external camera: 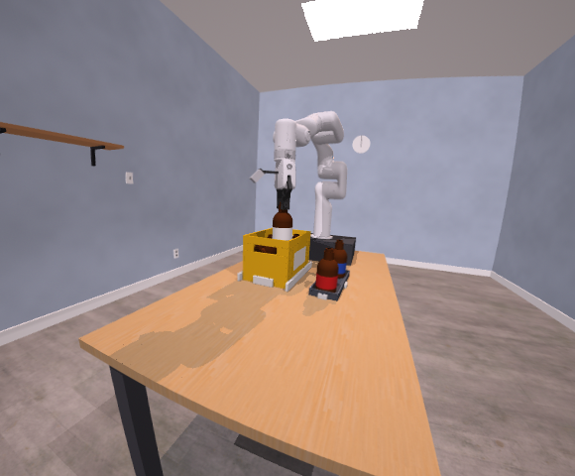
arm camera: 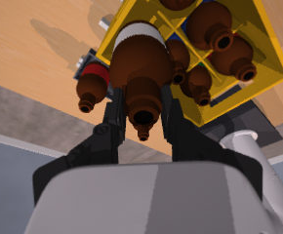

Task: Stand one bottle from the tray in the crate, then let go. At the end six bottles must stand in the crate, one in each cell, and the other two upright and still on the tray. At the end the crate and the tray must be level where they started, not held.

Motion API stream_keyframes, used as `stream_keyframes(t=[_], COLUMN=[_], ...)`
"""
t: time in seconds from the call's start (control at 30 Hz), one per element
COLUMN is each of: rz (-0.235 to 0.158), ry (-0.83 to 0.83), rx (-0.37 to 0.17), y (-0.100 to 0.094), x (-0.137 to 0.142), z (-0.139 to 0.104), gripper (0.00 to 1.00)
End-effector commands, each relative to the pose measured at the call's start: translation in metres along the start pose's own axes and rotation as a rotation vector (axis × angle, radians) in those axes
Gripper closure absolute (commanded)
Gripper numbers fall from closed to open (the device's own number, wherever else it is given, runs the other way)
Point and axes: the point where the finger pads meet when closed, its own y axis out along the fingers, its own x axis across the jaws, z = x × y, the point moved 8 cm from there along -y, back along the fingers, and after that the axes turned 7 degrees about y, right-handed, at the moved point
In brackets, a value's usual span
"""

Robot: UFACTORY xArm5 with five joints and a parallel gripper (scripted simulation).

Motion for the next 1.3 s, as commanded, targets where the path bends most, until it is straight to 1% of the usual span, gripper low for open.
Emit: stream_keyframes(t=[0.0, 0.5, 1.27], rz=[0.004, 0.004, 0.004], ry=[0.0, 0.0, 0.0], rx=[0.003, 0.003, 0.003], y=[-0.002, 0.004, 0.028], x=[-0.001, -0.001, -0.001], z=[0.0, 0.0, 0.001], gripper=[1.0, 1.0, 1.0])
